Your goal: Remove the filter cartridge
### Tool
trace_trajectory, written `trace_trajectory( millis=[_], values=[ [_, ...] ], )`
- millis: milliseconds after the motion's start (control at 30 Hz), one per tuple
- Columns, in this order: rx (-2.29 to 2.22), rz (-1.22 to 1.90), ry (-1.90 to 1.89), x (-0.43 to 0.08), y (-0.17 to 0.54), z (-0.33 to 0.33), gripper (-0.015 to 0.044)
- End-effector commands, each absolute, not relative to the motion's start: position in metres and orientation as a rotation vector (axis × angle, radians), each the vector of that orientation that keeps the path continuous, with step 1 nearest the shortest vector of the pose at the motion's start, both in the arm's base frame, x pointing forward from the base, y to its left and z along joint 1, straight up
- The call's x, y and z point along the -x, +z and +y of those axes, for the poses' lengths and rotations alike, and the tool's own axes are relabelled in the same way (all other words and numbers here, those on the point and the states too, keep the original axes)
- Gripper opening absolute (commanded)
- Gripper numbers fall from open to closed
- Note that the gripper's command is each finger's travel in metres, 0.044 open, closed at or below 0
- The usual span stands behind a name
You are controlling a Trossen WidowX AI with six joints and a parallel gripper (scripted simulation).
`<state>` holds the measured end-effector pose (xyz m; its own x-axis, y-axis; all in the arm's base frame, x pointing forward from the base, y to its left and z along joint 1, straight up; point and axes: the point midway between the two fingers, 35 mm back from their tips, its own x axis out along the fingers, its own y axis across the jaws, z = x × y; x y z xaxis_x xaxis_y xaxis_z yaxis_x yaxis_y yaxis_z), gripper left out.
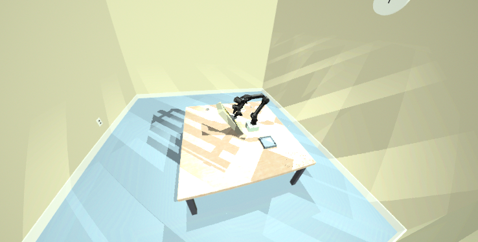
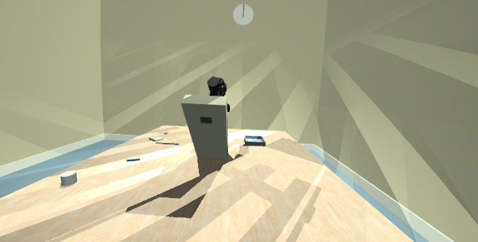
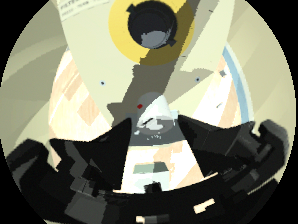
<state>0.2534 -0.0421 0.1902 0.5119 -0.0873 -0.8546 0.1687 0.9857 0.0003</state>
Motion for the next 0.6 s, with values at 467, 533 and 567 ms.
trace_trajectory(
  millis=[467,533,567],
  values=[
    [-0.087,1.024,-0.154,-0.2546,0.1873,-0.0423,0.0186],
    [-0.087,1.024,-0.154,-0.2546,0.1873,-0.0423,0.0133],
    [-0.087,1.024,-0.154,-0.2546,0.1873,-0.0423,0.0107]
  ],
)
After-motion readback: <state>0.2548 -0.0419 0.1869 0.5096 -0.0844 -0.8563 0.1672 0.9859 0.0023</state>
